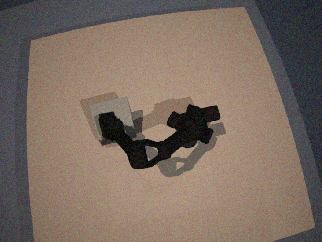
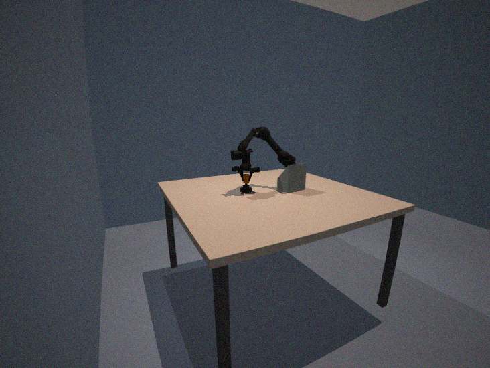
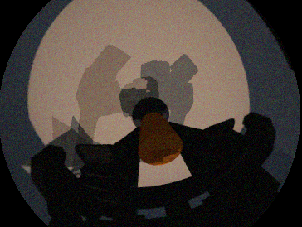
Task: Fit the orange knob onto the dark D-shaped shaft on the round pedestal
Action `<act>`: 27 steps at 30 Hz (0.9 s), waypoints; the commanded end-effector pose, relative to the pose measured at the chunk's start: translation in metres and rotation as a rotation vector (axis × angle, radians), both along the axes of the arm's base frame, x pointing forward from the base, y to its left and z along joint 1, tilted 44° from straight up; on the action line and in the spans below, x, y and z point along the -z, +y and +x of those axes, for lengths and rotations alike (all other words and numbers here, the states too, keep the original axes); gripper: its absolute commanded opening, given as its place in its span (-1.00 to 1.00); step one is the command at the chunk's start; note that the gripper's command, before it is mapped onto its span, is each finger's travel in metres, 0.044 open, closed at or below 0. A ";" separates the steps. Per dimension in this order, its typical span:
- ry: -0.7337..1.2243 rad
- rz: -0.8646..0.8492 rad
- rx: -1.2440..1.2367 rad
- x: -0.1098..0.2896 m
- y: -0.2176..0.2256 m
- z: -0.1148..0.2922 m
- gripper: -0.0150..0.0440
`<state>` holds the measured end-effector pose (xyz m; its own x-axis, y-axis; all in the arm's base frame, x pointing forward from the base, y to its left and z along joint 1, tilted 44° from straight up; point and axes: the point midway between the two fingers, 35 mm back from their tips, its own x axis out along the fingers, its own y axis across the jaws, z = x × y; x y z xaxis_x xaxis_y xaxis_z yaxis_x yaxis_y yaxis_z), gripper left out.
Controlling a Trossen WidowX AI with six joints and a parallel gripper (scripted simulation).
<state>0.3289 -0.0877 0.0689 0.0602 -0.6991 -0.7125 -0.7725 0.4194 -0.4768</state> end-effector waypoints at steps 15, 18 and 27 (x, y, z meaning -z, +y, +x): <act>0.005 0.001 -0.007 0.001 0.000 0.000 -0.49; 0.005 0.001 -0.007 0.001 0.000 0.000 -0.49; -0.025 0.004 0.024 0.001 -0.001 0.000 -0.49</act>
<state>0.3290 -0.0882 0.0683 0.0606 -0.6989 -0.7127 -0.7587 0.4317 -0.4878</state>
